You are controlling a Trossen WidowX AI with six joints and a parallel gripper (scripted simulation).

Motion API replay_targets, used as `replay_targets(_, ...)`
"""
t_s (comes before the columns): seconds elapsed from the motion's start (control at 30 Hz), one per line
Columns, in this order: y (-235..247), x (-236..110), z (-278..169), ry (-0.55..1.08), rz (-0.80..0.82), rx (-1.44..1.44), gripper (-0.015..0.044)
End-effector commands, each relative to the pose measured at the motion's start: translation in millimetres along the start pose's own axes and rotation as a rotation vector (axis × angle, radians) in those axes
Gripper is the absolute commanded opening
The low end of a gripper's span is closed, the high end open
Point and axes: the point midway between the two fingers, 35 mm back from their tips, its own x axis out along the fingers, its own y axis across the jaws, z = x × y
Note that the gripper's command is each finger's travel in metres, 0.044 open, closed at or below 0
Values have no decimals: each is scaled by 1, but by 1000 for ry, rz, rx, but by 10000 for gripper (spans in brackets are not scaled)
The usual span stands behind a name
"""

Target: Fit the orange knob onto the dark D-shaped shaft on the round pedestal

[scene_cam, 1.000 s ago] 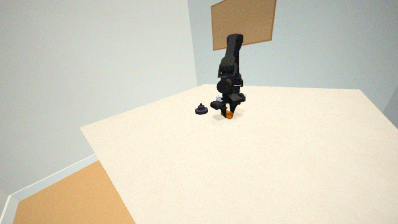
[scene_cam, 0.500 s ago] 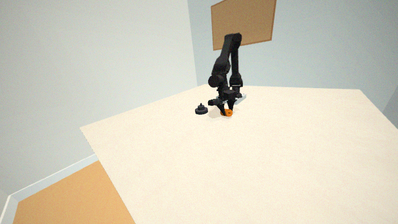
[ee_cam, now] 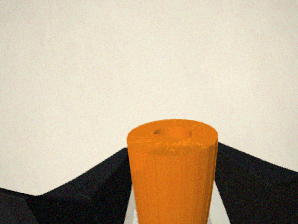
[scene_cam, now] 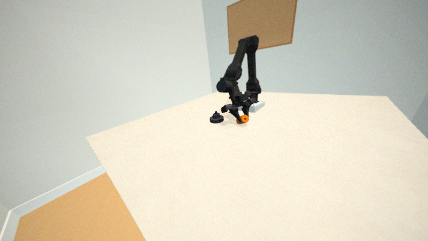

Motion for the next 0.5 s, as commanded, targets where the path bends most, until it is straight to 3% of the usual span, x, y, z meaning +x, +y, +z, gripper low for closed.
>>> replay_targets(0.0, 0, -3, -3, -64, -2, -5, 180)
replay_targets(0.47, 0, -11, -17, -302, -1, -6, 180)
